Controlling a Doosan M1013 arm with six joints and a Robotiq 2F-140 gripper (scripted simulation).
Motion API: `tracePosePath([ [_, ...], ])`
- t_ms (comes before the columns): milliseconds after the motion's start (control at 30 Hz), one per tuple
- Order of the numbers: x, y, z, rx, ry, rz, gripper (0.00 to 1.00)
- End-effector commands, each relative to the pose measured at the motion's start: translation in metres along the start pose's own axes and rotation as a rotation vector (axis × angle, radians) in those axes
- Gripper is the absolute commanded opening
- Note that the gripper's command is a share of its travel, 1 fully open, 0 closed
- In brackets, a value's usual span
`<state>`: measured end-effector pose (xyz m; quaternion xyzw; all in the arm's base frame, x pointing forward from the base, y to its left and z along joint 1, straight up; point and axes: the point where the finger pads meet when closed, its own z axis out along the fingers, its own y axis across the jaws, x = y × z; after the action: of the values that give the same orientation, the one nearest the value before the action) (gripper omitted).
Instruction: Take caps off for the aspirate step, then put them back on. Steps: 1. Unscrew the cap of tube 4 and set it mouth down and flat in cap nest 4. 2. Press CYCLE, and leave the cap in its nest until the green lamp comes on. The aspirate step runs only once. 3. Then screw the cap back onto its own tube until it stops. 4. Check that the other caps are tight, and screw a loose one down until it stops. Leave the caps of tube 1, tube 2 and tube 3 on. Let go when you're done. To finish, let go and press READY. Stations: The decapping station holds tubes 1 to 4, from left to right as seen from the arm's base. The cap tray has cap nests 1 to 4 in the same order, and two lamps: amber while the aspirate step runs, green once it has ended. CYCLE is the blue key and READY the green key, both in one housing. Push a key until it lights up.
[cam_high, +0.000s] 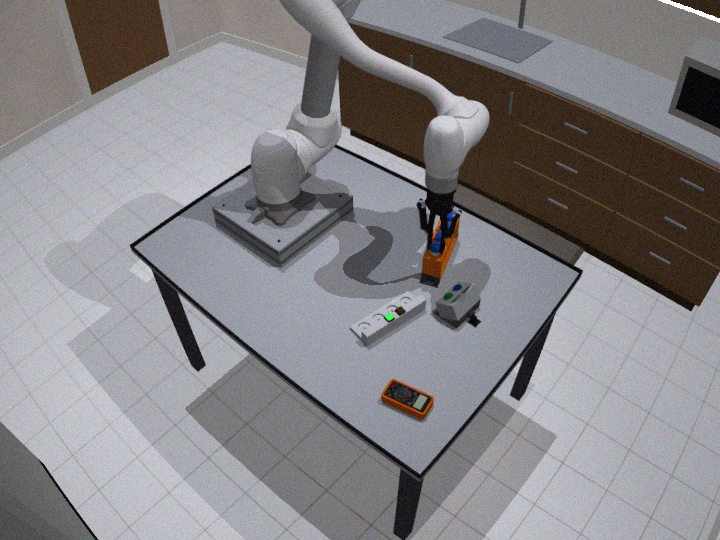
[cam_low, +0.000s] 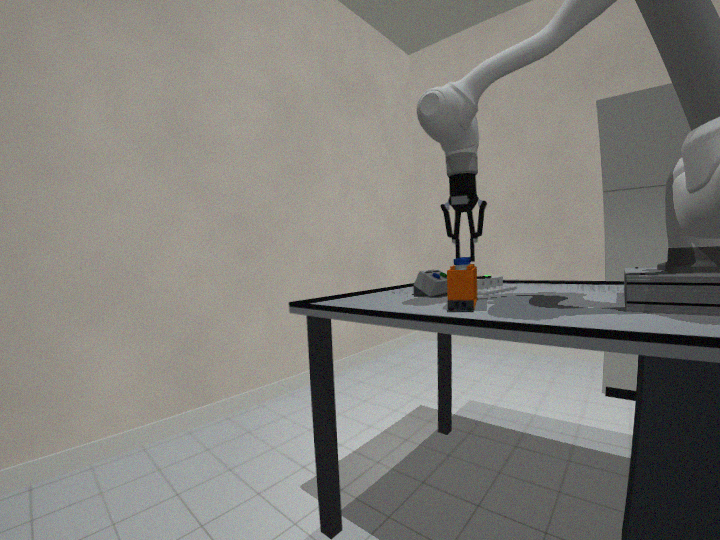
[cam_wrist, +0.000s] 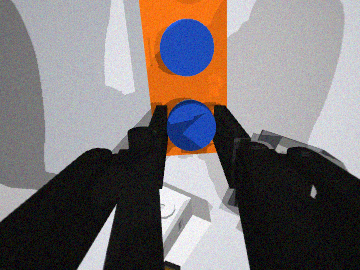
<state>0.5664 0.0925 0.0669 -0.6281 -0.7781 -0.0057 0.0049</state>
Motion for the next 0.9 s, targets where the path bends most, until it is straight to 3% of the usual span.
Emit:
tracePosePath([
  [0, 0.0002, 0.0006, -0.0005, 0.0, -0.015, 0.209, 0.3],
  [167, 0.0002, 0.0006, -0.0003, -0.002, -0.015, 0.456, 0.3],
  [333, 0.0002, 0.0006, -0.0003, -0.002, -0.015, 0.456, 0.3],
  [367, 0.0002, 0.0006, -0.0003, -0.002, -0.015, 0.456, 0.41],
  [700, 0.0002, 0.0006, -0.0004, -0.002, -0.015, 0.456, 0.41],
  [867, 0.0002, 0.0006, -0.0006, -0.001, -0.015, 0.336, 0.41],
])
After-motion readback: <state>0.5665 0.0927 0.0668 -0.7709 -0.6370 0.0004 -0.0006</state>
